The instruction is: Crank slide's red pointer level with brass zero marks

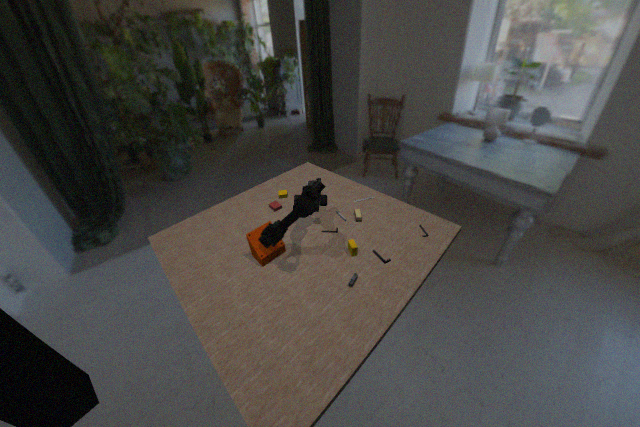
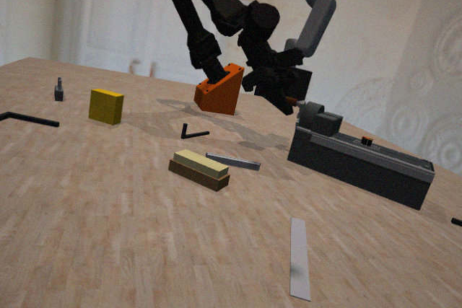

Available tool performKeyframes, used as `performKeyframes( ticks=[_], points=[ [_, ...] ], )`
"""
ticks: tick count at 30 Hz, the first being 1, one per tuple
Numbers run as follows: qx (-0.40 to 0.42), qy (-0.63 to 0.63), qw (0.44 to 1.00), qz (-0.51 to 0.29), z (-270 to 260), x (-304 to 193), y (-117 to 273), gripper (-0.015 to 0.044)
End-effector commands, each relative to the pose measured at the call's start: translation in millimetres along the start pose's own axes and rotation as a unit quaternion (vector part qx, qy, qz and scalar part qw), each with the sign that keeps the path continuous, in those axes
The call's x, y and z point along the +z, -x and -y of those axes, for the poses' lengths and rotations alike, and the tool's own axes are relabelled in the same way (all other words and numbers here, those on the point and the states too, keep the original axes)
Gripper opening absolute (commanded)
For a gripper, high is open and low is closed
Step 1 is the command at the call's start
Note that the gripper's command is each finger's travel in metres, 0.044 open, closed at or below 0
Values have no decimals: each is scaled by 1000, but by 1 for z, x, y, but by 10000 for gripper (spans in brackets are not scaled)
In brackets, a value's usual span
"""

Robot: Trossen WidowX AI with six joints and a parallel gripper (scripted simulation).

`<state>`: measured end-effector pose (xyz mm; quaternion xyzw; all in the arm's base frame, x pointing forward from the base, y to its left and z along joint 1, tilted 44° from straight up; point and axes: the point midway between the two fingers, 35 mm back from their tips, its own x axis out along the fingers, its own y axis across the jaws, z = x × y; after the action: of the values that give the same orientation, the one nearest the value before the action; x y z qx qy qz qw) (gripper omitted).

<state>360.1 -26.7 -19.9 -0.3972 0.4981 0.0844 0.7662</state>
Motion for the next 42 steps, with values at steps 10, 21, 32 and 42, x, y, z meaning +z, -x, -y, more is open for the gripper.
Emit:
performKeyframes(
  ticks=[10,21,32,42],
  points=[
    [5,4,1000,6,-15,3,4,0],
    [-3,-2,1000,1,-7,2,2,0],
    [-3,-2,1000,1,-7,2,2,262],
    [-2,-2,1000,1,-7,9,8,440]
  ],
)
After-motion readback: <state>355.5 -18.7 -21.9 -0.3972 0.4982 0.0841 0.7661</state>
